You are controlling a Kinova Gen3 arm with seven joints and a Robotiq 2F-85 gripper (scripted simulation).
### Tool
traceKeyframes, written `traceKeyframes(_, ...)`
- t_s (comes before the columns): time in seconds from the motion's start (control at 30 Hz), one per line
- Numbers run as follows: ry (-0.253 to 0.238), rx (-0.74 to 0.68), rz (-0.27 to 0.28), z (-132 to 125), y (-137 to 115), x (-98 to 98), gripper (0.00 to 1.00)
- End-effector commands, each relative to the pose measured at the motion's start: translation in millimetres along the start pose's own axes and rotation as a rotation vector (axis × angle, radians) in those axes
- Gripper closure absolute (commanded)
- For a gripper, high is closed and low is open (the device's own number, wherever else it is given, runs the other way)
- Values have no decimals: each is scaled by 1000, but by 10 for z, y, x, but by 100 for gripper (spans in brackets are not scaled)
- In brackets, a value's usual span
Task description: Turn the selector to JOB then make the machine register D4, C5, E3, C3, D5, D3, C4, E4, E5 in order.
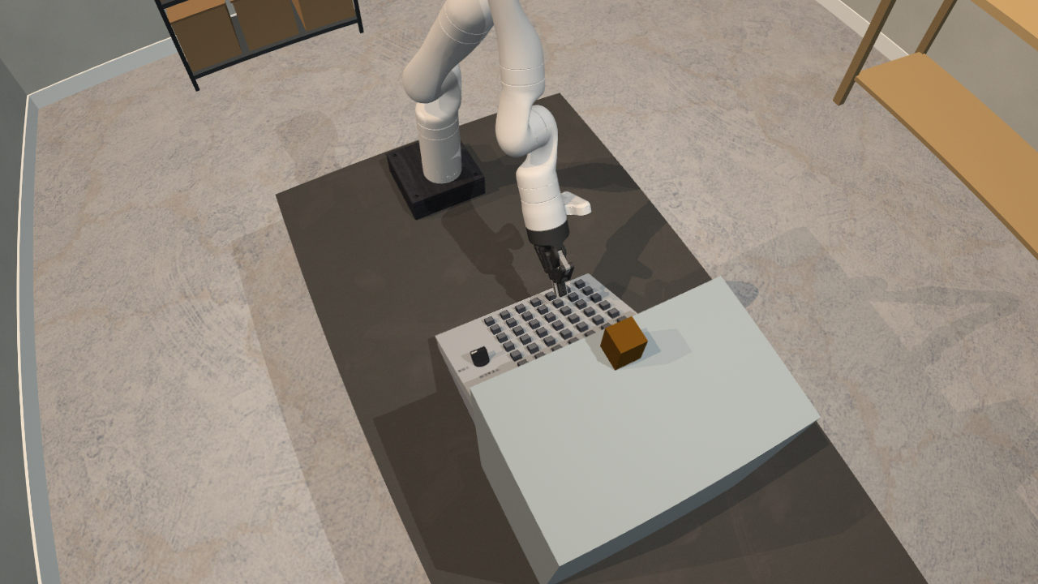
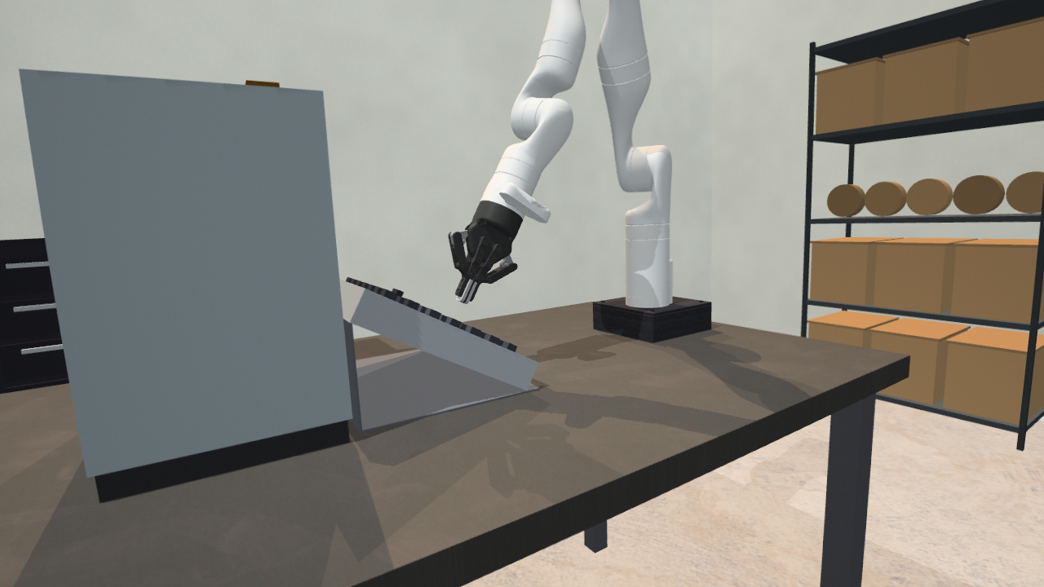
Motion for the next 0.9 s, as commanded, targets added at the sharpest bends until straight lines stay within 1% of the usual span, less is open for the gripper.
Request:
traceKeyframes(0.0,-6,7,-3,-276,-26,-6,90)
traceKeyframes(0.07,-6,7,-3,-329,-26,-5,90)
traceKeyframes(0.37,-1,2,-3,-308,-32,-24,90)
traceKeyframes(0.87,0,1,-3,-309,-31,-207,90)
Point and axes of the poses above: the point where the finger pads meet when closed, its own x axis back along the fingers, its own z axis across the jaws, y = z × x, the point moved 10 cm from there along x, back along the fingers
